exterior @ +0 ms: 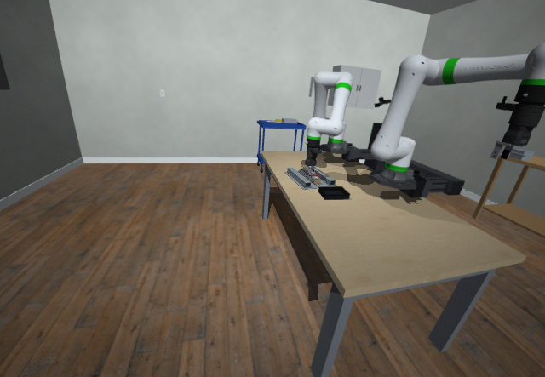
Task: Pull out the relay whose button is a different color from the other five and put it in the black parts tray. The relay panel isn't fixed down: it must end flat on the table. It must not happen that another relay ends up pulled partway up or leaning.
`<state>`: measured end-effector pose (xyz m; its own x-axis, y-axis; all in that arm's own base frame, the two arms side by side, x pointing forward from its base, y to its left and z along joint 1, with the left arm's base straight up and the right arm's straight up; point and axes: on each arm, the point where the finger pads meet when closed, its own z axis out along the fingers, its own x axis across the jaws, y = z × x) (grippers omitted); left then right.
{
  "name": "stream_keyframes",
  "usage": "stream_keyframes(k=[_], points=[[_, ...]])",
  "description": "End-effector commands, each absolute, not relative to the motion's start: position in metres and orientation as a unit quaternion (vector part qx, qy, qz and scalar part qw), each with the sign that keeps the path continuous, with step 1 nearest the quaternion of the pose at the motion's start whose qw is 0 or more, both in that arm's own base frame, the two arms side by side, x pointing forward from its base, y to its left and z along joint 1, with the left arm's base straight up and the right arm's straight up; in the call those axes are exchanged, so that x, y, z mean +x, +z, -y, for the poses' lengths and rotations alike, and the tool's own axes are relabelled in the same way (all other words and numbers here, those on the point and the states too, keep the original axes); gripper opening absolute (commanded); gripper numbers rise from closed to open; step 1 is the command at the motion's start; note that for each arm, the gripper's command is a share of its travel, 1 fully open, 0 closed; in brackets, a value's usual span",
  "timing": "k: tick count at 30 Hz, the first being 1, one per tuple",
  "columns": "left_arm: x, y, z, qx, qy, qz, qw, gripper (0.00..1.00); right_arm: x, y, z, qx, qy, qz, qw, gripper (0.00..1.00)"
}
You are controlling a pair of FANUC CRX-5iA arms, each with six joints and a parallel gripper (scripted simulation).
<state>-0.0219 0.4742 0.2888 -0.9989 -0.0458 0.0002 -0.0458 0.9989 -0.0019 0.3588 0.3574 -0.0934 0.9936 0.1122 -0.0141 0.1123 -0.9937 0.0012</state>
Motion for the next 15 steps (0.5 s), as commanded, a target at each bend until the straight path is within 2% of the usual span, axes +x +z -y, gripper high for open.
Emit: stream_keyframes(k=[1,15], points=[[-0.0217,0.2897,-0.4745,0.023,0.0,1.0,0.0,1.0,0.3596,-0.0925,-0.358,0.998,-0.01,-0.056,0.001,0.0],[-0.0217,0.2897,-0.4745,0.023,0.0,1.0,0.0,1.0,0.3594,-0.0924,-0.3579,0.998,-0.007,-0.056,0.001,0.0]])
